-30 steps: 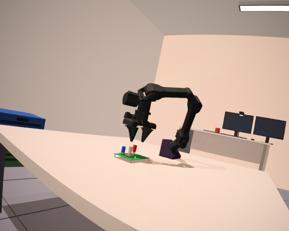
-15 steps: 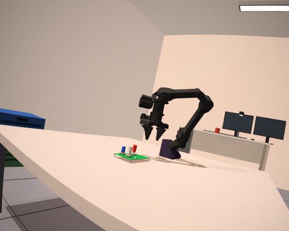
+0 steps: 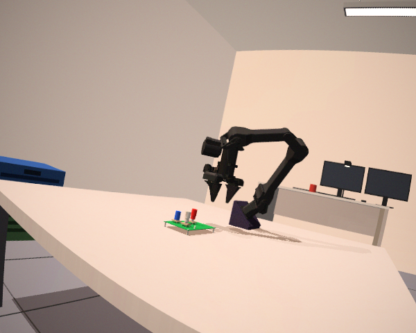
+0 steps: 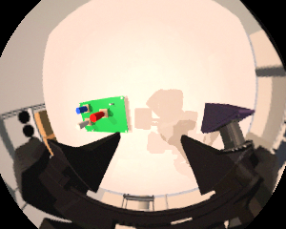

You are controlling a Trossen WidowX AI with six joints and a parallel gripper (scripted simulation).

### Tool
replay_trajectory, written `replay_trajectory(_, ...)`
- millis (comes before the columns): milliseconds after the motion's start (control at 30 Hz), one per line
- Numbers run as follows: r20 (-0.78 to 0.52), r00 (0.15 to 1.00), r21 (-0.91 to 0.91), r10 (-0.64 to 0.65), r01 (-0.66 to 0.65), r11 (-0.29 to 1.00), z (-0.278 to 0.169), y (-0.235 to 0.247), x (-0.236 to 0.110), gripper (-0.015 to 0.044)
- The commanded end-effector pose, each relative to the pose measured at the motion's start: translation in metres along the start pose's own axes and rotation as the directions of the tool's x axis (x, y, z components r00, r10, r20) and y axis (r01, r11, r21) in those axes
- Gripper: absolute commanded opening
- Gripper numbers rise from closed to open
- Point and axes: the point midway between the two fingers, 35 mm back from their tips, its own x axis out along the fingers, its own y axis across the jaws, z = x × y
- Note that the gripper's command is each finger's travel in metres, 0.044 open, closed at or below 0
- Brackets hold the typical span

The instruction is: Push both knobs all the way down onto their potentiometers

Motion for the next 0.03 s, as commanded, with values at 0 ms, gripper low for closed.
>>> replay_trajectory(0,0.007,1.000,-0.007,0.001,-0.001,1.000,0.0006,-0.0002,-0.0005,0.0440)
